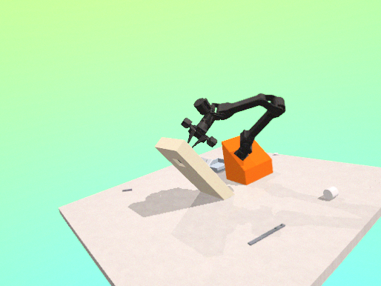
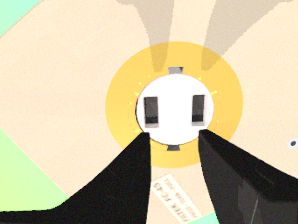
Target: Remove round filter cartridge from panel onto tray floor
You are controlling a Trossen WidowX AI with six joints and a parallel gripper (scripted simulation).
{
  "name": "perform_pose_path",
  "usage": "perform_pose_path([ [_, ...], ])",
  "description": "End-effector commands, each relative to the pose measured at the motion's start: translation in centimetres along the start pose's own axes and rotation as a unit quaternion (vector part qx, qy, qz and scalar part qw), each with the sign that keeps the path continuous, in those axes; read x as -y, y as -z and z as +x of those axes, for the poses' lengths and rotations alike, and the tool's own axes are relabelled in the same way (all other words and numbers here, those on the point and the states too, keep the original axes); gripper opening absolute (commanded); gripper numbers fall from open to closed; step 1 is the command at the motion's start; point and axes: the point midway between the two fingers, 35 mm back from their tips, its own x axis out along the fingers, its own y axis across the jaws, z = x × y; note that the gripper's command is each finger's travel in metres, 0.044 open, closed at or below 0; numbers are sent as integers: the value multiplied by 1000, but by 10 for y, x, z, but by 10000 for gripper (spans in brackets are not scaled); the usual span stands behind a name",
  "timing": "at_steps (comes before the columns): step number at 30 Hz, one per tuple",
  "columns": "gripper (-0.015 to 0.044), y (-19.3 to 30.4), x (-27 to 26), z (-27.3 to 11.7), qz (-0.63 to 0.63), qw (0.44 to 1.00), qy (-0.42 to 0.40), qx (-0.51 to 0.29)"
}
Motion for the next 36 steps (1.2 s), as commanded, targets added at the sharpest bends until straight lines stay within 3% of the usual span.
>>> perform_pose_path([
  [1,107,-2,2,8,4,1000,1,2],
  [13,107,1,3,26,5,1000,-1,-3],
  [36,107,0,3,27,5,1000,-1,-3],
])
